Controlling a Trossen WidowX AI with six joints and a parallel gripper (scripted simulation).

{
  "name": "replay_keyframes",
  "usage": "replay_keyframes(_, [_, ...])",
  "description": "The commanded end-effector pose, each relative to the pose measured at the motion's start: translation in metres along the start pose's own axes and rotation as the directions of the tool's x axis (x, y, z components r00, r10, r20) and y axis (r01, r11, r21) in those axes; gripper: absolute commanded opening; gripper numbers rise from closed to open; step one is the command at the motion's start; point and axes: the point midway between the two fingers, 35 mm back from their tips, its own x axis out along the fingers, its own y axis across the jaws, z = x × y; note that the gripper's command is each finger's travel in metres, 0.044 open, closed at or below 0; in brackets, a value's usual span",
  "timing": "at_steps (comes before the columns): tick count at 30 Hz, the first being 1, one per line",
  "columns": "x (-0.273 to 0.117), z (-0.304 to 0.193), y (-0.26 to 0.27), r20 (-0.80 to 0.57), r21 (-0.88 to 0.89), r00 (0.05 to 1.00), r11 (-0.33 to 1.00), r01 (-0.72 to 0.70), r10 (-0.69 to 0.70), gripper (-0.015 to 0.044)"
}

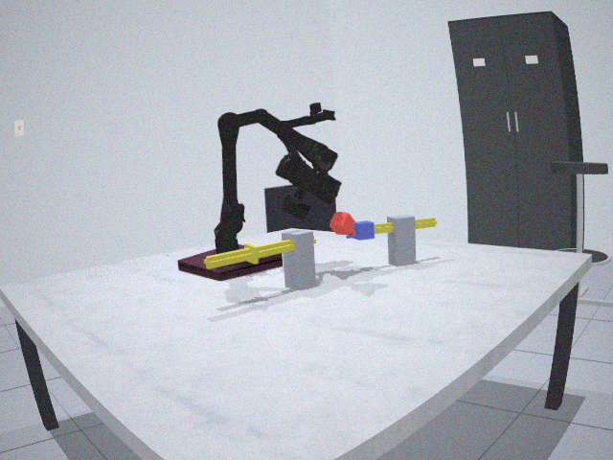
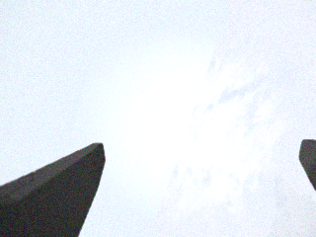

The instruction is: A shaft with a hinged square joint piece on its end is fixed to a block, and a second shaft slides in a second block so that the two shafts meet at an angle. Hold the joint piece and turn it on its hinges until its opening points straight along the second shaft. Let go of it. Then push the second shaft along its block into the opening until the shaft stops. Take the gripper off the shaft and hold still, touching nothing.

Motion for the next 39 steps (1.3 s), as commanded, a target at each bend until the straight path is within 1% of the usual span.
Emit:
replay_keyframes(1, [0.005, 0.002, -0.002, 0.026, 0.123, 0.997, 0.990, 0.070, -0.074, 0.0440])
replay_keyframes(10, [0.013, 0.005, -0.009, 0.062, 0.380, 0.972, 0.905, 0.189, -0.228, 0.0440])
replay_keyframes(20, [0.019, 0.007, -0.016, 0.078, 0.638, 0.917, 0.726, 0.255, -0.391, 0.0440])
replay_keyframes(29, [0.022, 0.007, -0.021, 0.071, 0.827, 0.848, 0.506, 0.244, -0.525, 0.0440])
replay_keyframes(39, [0.024, 0.006, -0.023, 0.040, 0.961, 0.754, 0.233, 0.152, -0.655, 0.0440])
